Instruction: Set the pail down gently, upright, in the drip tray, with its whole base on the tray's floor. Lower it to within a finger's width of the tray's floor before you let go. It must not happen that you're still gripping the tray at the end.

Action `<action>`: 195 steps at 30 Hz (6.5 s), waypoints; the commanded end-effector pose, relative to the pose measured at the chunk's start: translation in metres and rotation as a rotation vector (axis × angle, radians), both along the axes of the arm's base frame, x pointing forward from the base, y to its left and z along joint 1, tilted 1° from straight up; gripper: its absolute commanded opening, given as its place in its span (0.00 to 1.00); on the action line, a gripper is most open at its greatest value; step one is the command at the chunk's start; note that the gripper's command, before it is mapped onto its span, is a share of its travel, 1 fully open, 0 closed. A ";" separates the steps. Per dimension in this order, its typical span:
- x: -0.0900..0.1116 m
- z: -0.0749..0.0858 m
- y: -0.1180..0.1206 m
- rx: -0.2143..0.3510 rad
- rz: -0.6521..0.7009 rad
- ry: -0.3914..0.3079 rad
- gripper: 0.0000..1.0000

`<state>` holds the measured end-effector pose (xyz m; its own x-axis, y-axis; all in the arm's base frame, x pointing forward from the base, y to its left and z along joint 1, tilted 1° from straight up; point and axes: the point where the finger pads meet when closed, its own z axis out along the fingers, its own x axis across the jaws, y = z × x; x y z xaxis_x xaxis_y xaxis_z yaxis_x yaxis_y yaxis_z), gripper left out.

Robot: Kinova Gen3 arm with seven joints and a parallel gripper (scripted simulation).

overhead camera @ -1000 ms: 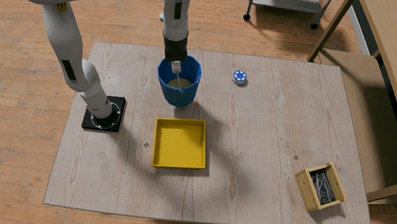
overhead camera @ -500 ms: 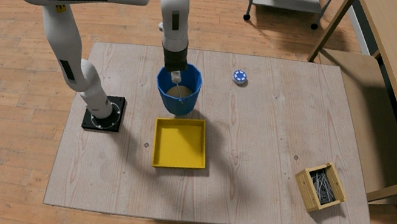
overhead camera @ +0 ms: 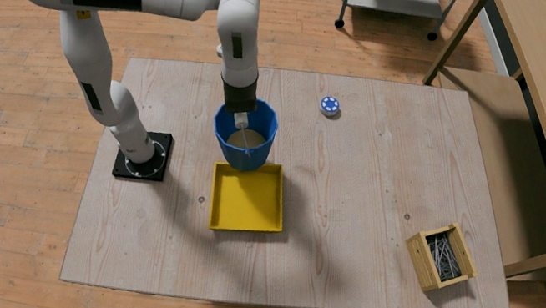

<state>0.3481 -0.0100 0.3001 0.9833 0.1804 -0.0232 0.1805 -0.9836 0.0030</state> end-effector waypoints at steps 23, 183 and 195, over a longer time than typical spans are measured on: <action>0.006 0.003 -0.066 0.004 -0.005 -0.004 0.00; 0.011 -0.017 -0.132 -0.001 -0.020 -0.010 0.00; 0.011 -0.028 -0.132 -0.001 -0.019 -0.009 0.00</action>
